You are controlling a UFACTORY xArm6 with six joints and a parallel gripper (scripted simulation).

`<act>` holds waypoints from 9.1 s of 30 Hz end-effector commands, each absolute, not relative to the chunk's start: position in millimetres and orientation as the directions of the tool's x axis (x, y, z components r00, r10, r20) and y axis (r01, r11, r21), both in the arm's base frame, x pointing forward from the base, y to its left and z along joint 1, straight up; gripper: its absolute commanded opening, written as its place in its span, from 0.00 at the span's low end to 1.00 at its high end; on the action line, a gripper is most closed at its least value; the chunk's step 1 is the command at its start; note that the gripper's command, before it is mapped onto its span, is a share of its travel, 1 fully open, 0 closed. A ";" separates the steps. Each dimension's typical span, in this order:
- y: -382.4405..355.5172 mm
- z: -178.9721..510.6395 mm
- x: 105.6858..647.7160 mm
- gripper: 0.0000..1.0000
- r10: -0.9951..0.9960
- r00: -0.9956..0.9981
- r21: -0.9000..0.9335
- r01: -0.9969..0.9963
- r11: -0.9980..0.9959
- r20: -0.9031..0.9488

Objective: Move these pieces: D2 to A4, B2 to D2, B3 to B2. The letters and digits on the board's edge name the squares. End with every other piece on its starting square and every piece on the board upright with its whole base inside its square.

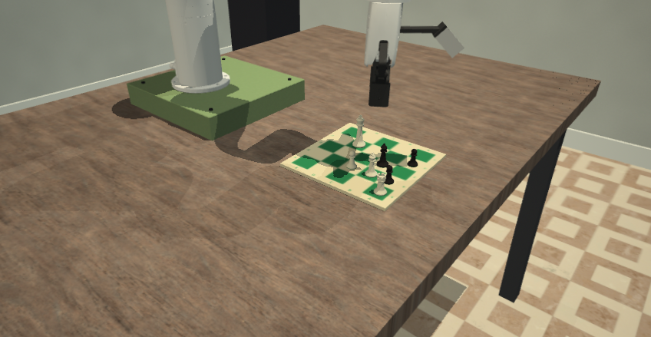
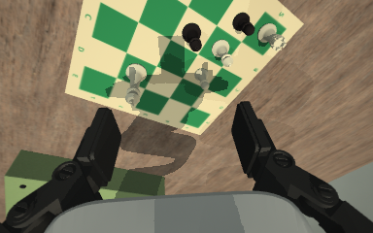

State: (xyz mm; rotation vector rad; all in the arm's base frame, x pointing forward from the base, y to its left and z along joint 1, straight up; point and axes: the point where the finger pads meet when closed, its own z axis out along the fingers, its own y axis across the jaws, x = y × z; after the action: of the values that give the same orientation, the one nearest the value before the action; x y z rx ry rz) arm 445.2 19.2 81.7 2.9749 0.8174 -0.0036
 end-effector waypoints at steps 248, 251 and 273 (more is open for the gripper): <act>3.6 -13.6 473.9 0.37 0.994 -0.109 -0.007 0.994 0.109 0.002; 3.6 -13.6 473.9 0.37 0.994 -0.109 -0.007 0.994 0.109 0.002; 3.6 -13.6 473.9 0.37 0.994 -0.109 -0.007 0.994 0.109 0.002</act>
State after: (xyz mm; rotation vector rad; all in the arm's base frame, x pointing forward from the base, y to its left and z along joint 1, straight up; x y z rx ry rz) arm 472.2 3.6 -15.1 2.1032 2.3461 -0.0102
